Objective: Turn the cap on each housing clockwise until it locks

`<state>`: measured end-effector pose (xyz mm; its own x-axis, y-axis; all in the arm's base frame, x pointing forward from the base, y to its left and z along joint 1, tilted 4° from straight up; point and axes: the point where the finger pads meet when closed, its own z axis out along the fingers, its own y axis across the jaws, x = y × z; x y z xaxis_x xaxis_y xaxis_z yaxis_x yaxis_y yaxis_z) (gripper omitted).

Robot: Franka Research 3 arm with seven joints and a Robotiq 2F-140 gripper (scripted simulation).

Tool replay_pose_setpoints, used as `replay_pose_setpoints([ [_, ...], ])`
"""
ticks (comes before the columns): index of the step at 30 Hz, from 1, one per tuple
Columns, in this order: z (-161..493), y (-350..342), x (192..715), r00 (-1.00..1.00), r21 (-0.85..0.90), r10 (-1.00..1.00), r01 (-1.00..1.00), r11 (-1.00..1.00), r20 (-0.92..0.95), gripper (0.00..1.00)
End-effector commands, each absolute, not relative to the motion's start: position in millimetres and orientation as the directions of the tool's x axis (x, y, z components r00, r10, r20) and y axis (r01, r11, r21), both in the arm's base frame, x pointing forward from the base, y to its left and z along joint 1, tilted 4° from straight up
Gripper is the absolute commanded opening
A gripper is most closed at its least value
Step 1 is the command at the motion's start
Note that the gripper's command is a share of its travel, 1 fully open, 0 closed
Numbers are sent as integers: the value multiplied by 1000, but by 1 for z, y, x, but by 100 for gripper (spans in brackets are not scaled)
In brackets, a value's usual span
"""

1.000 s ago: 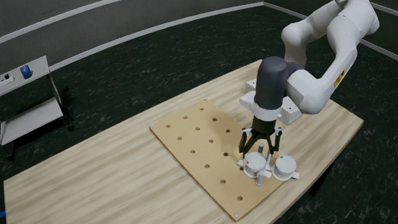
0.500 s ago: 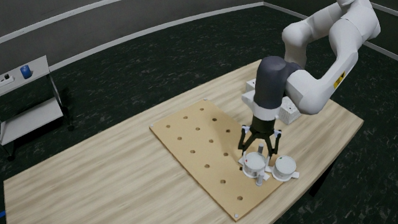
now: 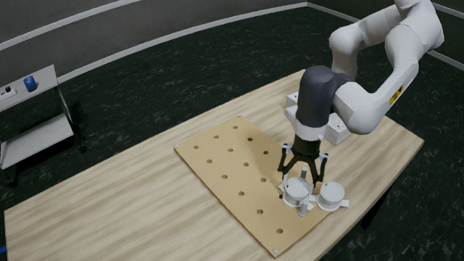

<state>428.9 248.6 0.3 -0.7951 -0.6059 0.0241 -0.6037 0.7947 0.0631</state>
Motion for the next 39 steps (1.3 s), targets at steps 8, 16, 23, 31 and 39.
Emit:
replay_pose_setpoints([
  [8,0,251,427,-922,58,-385,-382,922,44,10],
  [16,0,251,427,-965,51,-258,-256,965,51,10],
  [23,0,251,427,-975,49,-217,-215,975,53,10],
  [31,0,251,427,-975,49,-217,-215,975,53,10],
  [39,0,251,427,-975,49,-217,-215,975,53,10],
])
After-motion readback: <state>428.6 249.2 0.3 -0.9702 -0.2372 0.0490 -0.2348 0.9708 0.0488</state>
